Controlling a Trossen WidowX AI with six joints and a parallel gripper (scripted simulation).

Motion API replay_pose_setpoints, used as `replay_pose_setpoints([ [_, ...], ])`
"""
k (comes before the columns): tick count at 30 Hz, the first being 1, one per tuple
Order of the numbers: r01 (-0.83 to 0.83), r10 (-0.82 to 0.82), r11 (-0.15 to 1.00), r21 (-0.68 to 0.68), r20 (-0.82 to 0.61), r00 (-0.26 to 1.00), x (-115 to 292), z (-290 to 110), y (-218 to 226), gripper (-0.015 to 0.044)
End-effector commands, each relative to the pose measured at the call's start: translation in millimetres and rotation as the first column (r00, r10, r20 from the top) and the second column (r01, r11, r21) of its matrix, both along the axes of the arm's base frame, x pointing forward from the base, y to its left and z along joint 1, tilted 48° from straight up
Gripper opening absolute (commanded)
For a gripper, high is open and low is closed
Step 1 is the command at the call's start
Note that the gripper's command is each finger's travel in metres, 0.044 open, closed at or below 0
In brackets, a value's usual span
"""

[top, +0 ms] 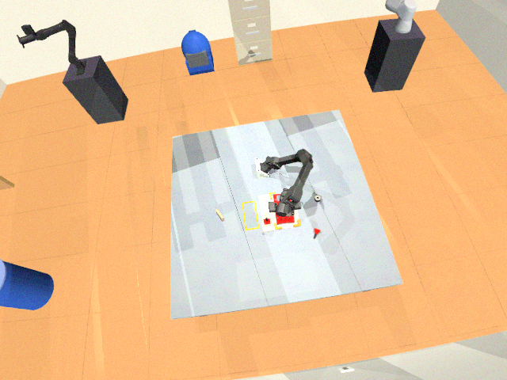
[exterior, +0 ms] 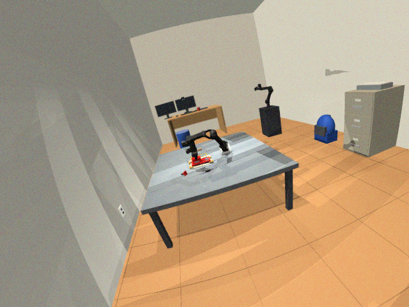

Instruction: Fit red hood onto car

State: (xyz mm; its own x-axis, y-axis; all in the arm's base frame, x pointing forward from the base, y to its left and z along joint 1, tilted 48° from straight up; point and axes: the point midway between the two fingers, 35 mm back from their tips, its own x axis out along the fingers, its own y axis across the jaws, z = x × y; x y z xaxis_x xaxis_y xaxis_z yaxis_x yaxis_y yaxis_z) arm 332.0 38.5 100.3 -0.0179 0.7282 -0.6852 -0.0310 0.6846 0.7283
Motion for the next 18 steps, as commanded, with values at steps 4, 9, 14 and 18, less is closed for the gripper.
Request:
replay_pose_setpoints([
  [4,0.006,-0.006,1.0,0.004,-0.002,1.0,0.7,0.2,1.3,0.0],
  [9,0.006,-0.006,1.0,0.004,-0.002,1.0,0.7,-0.9,2.4,0.0],
  [14,0.006,-0.006,1.0,0.004,-0.002,1.0,0.7,-2.1,3.6,0.0],
  [18,0.006,-0.006,1.0,0.004,-0.002,1.0,0.8,-3.0,4.6,0.0],
])
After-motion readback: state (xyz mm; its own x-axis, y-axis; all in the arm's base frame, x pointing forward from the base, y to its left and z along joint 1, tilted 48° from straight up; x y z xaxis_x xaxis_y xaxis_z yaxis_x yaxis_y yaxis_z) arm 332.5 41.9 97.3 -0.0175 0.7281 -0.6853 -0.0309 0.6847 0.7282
